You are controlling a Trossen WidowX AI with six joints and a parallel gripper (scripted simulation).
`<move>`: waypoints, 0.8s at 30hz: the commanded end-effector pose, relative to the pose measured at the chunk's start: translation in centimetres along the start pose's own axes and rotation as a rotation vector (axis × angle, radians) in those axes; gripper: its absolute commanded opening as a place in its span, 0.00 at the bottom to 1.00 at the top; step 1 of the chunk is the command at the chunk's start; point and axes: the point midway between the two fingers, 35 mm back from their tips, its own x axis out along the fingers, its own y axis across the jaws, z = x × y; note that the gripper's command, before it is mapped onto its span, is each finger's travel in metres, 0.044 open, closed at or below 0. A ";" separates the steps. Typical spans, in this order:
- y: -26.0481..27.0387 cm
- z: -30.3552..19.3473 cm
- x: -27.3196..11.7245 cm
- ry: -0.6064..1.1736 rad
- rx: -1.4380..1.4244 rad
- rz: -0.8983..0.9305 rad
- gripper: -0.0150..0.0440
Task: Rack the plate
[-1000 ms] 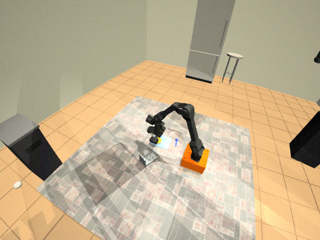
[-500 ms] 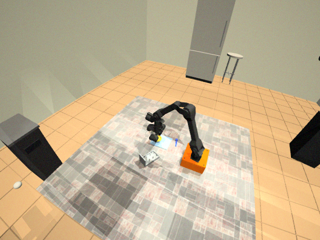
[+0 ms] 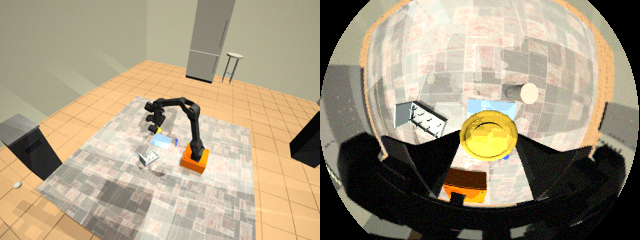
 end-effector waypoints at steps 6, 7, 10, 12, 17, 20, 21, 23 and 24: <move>0.0 0.1 -4.2 -0.007 -0.003 0.001 0.25; 0.0 0.1 -4.6 -0.006 -0.003 0.001 0.25; 0.0 0.0 -5.7 -0.005 -0.002 0.001 0.25; 0.0 -0.1 -6.2 -0.005 -0.002 0.001 0.25; 2.1 -0.9 -6.4 -0.004 0.077 0.002 0.25; 4.5 -2.1 -6.4 -0.003 0.176 0.004 0.25; 5.3 -2.6 -6.4 -0.002 0.209 0.005 0.25; 6.8 -3.6 -6.4 -0.001 0.275 0.006 0.25; 7.5 -4.1 -6.4 -0.001 0.307 0.007 0.25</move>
